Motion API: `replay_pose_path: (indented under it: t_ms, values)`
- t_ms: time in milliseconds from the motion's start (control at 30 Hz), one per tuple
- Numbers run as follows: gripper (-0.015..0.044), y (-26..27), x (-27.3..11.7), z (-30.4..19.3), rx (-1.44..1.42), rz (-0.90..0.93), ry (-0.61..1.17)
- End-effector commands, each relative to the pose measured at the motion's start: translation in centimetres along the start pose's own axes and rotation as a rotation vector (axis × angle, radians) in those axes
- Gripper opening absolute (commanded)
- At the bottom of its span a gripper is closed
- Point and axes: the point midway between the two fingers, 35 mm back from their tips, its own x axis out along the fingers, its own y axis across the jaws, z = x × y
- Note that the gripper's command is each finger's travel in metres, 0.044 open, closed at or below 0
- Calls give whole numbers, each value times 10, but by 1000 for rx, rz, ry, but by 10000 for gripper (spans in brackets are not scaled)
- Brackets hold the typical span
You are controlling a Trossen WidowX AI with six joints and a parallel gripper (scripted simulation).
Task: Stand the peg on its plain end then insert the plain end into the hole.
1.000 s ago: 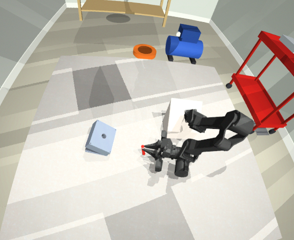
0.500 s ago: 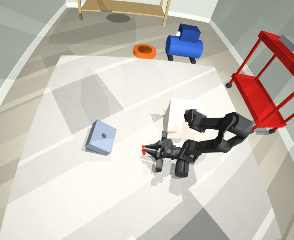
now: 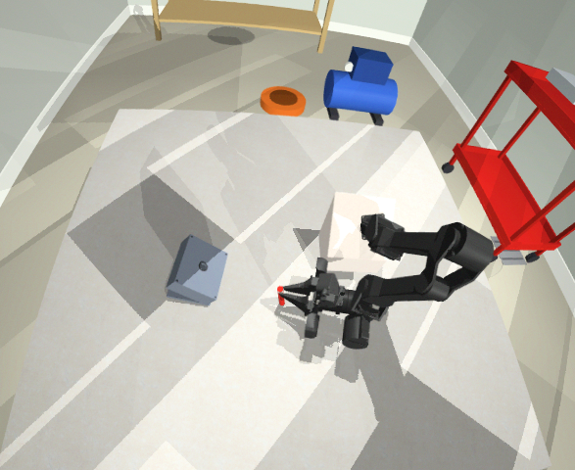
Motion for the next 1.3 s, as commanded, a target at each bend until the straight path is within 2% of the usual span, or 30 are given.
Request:
replay_pose_path:
  t_ms: [0, 1267]
  values:
    - [49, 0, -1, -1, 0, 0, 0]
    - [49, 2, -7, -5, 26, -1, -38]
